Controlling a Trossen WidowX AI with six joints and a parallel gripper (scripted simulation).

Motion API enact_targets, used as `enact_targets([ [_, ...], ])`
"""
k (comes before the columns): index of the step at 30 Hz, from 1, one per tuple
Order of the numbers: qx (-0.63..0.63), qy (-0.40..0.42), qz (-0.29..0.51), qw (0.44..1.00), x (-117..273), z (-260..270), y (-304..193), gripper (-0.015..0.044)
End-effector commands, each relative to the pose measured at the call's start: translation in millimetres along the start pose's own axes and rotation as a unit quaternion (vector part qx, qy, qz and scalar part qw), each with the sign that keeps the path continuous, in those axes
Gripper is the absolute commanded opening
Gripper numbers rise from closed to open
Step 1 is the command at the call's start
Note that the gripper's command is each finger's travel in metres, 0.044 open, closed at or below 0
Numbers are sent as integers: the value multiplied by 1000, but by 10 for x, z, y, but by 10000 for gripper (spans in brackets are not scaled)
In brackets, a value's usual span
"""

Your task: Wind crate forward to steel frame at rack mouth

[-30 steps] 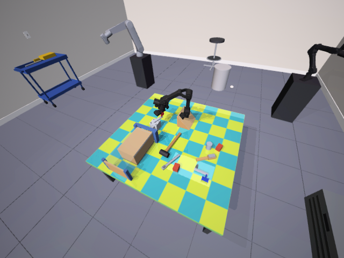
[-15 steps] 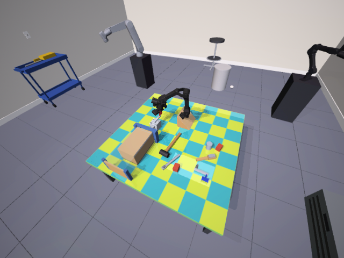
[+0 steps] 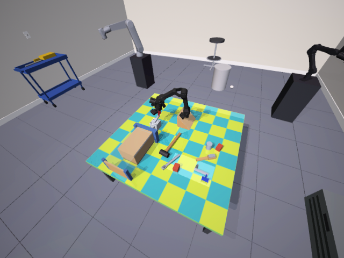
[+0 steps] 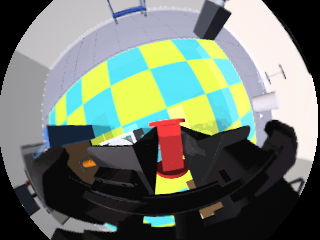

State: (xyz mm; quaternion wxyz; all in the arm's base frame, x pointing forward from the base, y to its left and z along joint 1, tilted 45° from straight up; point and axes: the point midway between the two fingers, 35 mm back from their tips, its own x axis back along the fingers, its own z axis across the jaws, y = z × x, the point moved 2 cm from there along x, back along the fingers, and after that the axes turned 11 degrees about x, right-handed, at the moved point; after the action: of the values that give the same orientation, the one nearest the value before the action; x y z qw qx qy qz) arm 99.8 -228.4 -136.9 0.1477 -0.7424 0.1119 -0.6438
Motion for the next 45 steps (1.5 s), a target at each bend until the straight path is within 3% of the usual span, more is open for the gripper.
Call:
enact_targets([
  [1,0,14,-24,1000,-36,106,213,0],
  [45,1,15,-26,1000,-126,442,558,0],
])
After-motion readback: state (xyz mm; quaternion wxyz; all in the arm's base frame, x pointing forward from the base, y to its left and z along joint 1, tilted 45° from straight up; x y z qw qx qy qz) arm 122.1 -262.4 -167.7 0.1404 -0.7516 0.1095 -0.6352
